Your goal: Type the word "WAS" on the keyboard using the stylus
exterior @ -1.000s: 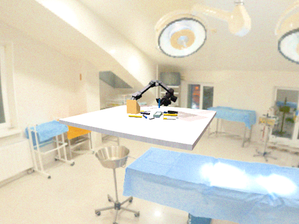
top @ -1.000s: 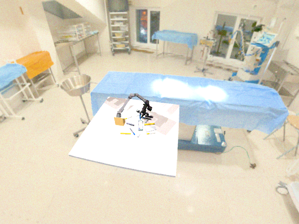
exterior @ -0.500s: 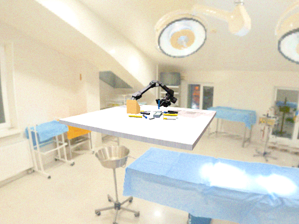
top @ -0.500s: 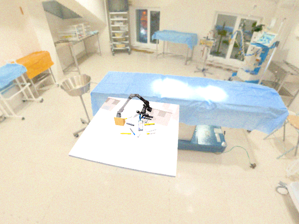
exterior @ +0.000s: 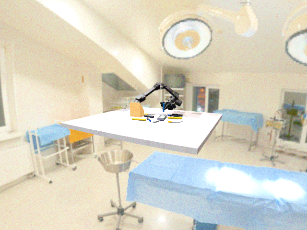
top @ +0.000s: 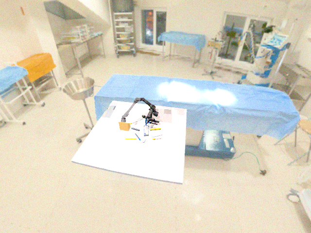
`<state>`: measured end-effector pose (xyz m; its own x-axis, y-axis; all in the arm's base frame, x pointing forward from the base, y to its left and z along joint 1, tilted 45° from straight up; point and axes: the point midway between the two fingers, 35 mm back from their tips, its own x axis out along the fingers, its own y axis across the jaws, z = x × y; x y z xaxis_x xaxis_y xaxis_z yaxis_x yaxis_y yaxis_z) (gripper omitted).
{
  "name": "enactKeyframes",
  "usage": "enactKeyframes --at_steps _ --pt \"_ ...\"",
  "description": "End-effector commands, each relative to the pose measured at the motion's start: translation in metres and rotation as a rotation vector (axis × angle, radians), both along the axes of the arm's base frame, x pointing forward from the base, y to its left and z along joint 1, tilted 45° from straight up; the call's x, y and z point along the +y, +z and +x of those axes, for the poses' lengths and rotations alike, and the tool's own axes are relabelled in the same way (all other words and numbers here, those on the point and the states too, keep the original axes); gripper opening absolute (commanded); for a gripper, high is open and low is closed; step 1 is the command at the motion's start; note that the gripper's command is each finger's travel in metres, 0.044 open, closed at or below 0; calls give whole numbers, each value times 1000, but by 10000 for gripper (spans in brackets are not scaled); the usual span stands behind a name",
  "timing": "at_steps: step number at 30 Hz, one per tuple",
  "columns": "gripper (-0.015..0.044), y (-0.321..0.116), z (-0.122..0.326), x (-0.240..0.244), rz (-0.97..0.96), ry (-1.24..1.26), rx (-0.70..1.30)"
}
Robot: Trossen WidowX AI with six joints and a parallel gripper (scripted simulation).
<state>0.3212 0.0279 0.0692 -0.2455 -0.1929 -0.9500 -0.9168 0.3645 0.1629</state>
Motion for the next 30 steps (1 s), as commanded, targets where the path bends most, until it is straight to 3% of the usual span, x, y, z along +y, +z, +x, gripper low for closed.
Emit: enactKeyframes --at_steps 1,30 --pt "81 -1 0 -1 0 -3 4" --pt "81 -9 -1 7 0 -3 4"
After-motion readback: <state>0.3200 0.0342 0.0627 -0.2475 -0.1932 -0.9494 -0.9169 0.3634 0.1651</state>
